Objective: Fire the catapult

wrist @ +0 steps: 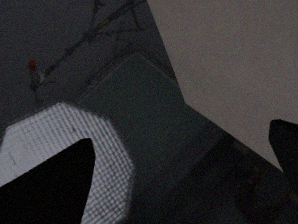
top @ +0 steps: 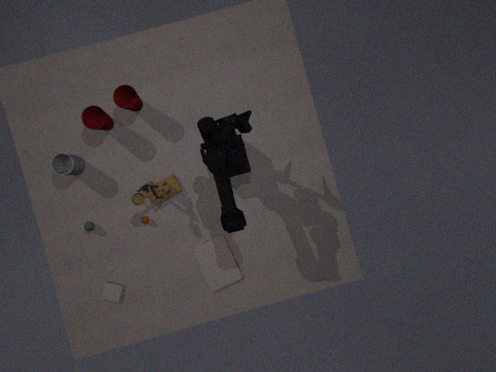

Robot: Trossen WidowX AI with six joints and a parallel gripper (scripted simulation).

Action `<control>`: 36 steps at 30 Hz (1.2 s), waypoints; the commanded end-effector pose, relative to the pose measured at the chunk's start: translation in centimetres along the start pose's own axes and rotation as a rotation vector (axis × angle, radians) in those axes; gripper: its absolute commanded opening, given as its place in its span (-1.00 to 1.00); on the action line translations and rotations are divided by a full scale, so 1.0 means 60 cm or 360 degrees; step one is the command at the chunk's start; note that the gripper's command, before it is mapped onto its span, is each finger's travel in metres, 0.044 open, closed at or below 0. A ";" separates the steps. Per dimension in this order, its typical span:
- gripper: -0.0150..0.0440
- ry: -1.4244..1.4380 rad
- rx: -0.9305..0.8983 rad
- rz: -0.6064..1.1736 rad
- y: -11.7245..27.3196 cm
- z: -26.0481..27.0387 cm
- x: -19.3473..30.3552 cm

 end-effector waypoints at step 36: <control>1.00 0.1644 0.0343 0.0771 0.087 -0.056 0.154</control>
Point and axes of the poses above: the point midway between the two fingers, 35 mm back from their tips, its own y axis back along the fingers, its own z axis across the jaws, x = y × z, the point moved 1 cm from there along y, back along the fingers, and after that the axes turned 15 degrees about y, right-handed, at the moved point
